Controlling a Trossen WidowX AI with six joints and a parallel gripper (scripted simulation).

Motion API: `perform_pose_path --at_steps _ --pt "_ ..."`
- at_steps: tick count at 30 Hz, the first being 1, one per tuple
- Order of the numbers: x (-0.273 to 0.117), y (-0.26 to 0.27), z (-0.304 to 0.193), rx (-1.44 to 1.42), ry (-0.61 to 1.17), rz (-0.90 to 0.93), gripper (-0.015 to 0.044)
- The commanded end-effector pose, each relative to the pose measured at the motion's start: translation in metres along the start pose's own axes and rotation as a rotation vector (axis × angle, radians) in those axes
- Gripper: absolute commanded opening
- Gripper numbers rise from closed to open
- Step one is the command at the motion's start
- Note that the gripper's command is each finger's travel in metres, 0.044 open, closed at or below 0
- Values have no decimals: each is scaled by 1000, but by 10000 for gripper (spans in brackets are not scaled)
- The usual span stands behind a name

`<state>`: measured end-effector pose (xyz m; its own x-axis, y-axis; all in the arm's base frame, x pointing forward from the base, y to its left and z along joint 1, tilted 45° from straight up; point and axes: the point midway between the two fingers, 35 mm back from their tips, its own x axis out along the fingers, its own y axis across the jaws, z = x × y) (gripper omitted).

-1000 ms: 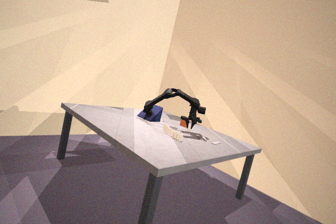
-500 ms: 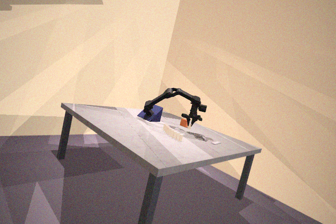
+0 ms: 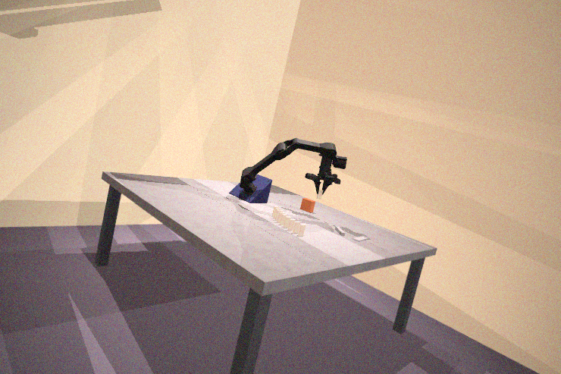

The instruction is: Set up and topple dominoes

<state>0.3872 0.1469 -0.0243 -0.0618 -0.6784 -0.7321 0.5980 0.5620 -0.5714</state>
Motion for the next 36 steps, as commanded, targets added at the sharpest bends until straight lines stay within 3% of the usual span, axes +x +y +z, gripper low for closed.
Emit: perform_pose_path --at_steps 1,9,17,23,36 --pt "-9 -35 19 -1 10 -6 107" --pt "-17 -141 46 -8 17 -25 107" --pt "-7 -240 41 5 15 -49 107" --pt "-3 -241 41 5 15 -49 107" --pt "55 -240 44 5 15 -43 107"
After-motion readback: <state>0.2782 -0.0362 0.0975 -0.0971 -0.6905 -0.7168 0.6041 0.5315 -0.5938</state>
